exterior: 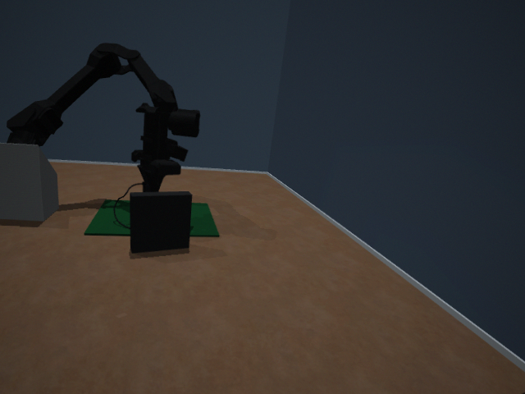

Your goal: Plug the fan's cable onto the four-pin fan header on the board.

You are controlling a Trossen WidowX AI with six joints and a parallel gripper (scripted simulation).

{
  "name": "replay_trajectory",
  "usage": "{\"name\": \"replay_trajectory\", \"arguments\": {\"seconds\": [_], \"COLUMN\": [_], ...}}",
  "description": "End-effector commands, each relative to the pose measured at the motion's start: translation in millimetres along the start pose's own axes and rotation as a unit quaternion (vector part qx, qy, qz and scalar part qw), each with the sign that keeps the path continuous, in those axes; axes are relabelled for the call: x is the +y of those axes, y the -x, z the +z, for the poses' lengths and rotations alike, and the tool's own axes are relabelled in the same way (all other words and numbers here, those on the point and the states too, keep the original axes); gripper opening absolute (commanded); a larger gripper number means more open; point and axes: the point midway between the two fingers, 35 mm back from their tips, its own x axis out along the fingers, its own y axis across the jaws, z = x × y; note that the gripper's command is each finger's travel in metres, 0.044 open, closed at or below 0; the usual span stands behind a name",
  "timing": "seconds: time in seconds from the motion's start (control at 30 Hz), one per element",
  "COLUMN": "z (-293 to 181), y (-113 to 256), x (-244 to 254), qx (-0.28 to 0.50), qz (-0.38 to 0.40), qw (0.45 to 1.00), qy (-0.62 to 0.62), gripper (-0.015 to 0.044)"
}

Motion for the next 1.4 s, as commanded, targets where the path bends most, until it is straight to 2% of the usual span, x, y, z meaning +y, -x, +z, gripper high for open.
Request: {"name": "replay_trajectory", "arguments": {"seconds": [0.0, 0.13, 1.37], "z": [1, 1, 0], "y": [-3, -22, -24], "x": [0, 1, 2], "qx": [0.000, 0.000, 0.000], "qz": [0.000, 0.001, 0.001], "qw": [1.000, 1.000, 1.000], "qy": [-0.002, -0.004, -0.006], "gripper": [0.0000, 0.0000, 0.0000]}}
